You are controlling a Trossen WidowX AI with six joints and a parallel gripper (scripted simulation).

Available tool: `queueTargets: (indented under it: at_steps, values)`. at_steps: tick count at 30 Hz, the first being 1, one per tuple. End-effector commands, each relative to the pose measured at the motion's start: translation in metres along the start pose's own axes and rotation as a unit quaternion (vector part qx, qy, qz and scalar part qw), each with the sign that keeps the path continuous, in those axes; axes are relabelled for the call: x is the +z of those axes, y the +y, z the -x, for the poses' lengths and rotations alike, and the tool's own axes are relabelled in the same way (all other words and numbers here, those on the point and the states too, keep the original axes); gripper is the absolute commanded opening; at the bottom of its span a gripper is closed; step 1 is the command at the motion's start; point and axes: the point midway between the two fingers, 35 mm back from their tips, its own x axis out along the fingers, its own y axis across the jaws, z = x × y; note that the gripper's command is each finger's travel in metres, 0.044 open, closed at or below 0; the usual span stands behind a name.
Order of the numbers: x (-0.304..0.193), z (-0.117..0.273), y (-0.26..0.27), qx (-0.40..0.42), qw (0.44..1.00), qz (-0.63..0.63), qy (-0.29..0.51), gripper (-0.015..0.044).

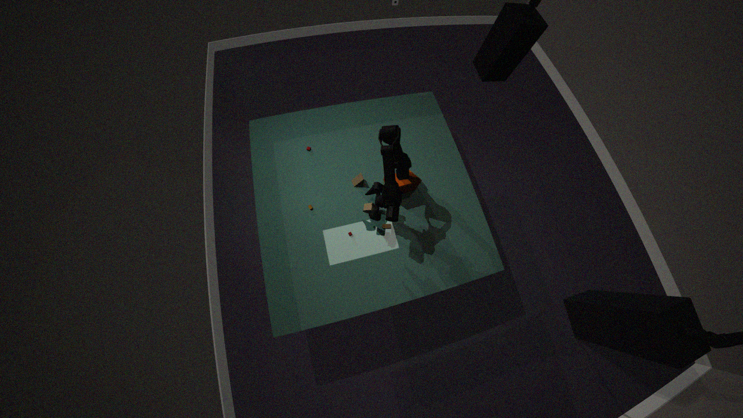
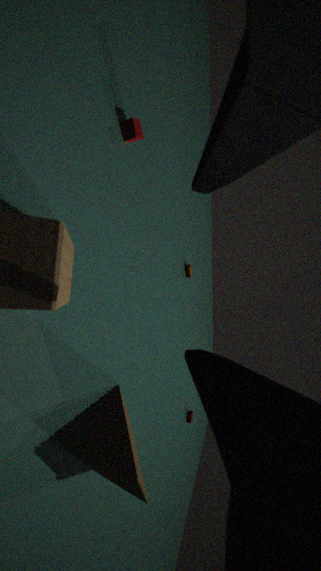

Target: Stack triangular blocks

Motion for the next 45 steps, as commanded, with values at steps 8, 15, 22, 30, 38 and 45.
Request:
queueTargets:
  at_steps: [8,15,22,30,38,45]
  values:
    - [-0.024,0.025,0.003,-0.004,1.0,-0.012,-0.003,0.044]
    - [0.041,0.056,0.002,-0.004,0.977,-0.011,-0.211,0.044]
    - [0.041,0.053,0.002,-0.004,0.976,-0.013,-0.217,0.044]
    - [0.059,0.009,-0.002,-0.009,0.976,-0.014,-0.219,0.044]
    - [0.081,-0.037,0.006,-0.002,0.978,-0.012,-0.208,0.044]
    - [0.08,-0.038,0.004,-0.002,0.978,-0.012,-0.208,0.044]
